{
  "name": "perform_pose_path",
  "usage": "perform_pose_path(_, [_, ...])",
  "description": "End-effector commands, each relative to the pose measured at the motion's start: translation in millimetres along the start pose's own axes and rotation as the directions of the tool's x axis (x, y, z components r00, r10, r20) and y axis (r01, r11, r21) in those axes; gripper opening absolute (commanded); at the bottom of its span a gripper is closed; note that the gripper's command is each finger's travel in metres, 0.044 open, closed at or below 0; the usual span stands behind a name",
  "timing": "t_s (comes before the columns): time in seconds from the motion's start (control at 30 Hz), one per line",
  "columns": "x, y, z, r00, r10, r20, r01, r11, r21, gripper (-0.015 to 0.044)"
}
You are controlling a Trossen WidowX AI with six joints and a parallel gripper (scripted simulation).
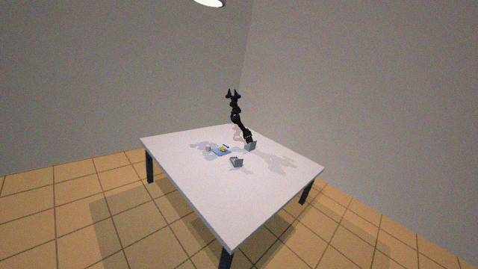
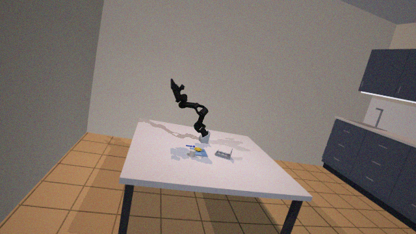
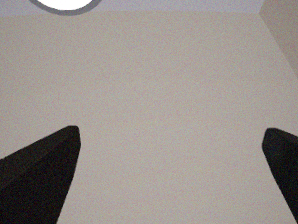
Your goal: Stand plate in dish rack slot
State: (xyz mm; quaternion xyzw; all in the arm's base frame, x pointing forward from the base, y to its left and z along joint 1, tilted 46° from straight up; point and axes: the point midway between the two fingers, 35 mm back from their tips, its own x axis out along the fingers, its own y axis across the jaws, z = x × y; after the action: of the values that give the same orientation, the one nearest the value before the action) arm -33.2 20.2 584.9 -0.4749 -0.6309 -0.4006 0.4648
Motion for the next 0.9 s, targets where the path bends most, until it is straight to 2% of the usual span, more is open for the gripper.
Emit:
perform_pose_path(0.0, [0, -1, 0, 1.000, -0.003, -0.001, 0.003, 1.000, 0.001, 0.0400])
perform_pose_path(0.37, [-5, -47, -34, 0.976, -0.194, -0.099, 0.200, 0.978, 0.058, 0.0400])
perform_pose_path(0.87, [-23, -84, -87, 0.893, -0.361, -0.267, 0.397, 0.913, 0.096, 0.0400])
